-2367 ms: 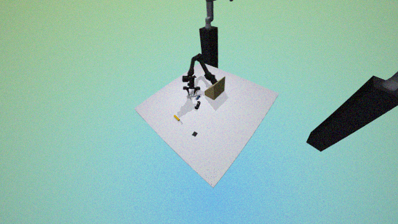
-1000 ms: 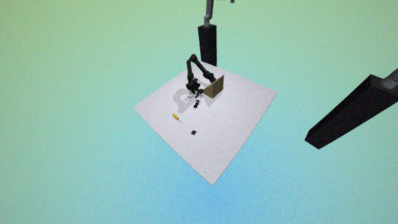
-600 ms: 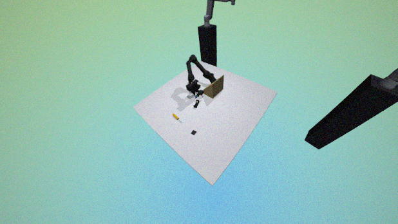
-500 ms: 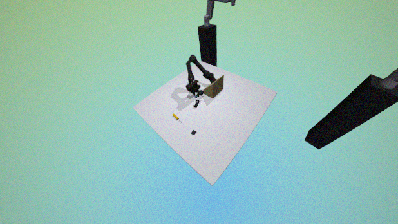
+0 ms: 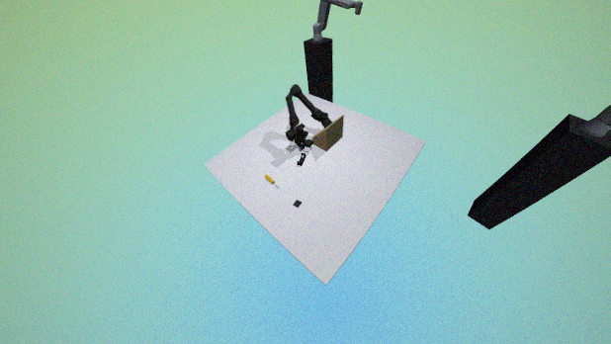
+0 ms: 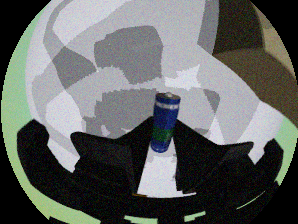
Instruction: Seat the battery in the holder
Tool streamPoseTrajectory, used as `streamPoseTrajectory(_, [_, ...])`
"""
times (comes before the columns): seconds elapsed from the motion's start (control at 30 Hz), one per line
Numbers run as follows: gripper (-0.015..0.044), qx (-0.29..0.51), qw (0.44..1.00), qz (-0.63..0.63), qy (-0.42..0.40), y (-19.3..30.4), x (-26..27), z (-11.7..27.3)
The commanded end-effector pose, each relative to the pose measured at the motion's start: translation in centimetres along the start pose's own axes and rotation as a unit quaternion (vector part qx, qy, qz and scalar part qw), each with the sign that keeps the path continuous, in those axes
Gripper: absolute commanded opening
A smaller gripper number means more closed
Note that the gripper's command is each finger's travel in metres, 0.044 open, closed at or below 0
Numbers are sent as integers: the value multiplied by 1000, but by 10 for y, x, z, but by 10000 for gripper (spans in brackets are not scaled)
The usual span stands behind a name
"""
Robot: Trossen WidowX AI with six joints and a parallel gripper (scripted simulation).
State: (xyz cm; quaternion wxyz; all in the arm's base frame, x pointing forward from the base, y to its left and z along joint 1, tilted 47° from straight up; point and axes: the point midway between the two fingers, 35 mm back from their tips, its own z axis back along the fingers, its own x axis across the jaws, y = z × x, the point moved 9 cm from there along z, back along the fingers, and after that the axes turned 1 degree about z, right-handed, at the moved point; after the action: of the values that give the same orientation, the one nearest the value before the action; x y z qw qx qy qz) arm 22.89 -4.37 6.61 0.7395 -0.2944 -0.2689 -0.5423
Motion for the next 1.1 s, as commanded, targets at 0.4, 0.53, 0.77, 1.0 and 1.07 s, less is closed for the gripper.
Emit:
streamPoseTrajectory(0.4, [81, 0, 1000, 2, 1, 1, 0, 46])
streamPoseTrajectory(0.53, [81, 0, 1000, 2, 1, 0, 0, 50])
streamPoseTrajectory(0.77, [81, 1, 989, 149, 1, 11, -2, 53])
streamPoseTrajectory(1.0, [81, 2, 943, 333, 1, 25, -6, 56])
streamPoseTrajectory(1.07, [81, 3, 923, 384, 2, 29, -7, 57])
